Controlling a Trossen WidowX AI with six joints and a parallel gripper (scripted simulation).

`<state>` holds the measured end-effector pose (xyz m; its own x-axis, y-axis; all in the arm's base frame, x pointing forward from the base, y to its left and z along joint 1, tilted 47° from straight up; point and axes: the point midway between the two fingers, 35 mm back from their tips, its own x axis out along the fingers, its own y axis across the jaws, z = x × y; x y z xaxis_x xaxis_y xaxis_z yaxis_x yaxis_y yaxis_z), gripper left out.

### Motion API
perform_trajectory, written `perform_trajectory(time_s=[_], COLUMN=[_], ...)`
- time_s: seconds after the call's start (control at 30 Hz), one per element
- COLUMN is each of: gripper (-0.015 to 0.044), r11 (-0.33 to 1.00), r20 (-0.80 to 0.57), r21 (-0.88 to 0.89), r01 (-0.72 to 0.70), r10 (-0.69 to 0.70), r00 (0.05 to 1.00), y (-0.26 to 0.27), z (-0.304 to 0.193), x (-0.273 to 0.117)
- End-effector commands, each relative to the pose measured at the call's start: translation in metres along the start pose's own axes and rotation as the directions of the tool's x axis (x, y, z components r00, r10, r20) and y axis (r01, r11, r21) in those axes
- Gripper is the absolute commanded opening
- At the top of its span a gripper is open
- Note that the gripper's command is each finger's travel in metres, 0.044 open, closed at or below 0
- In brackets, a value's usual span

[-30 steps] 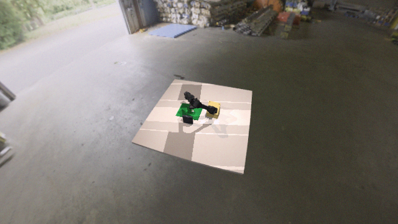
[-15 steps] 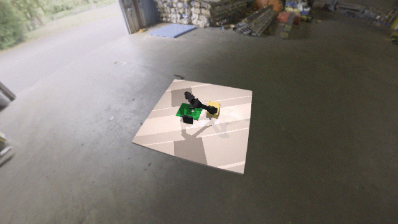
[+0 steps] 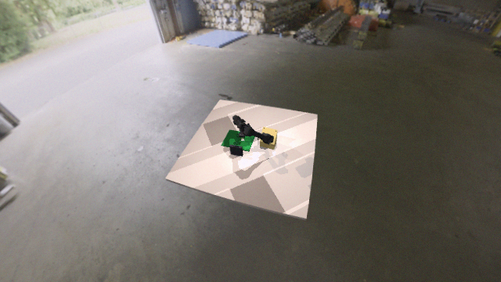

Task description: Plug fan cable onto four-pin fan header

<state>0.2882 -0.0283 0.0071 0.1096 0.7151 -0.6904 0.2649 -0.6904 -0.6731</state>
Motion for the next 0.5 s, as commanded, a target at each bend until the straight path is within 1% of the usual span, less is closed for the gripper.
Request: perform_trajectory(time_s=[0.0,0.13,0.47], gripper=[0.0,0.0,0.0], r11=[1.0,1.0,1.0], r20=[0.0,-0.001,-0.001], r21=[-0.009,-0.01,-0.01], r01=[-0.003,-0.002,-0.002], r10=[0.003,0.002,0.002], r00=[1.0,1.0,1.0], y=[0.001,0.001,0.001], z=[0.001,0.001,0.001], x=[0.002,0.022,0.022])
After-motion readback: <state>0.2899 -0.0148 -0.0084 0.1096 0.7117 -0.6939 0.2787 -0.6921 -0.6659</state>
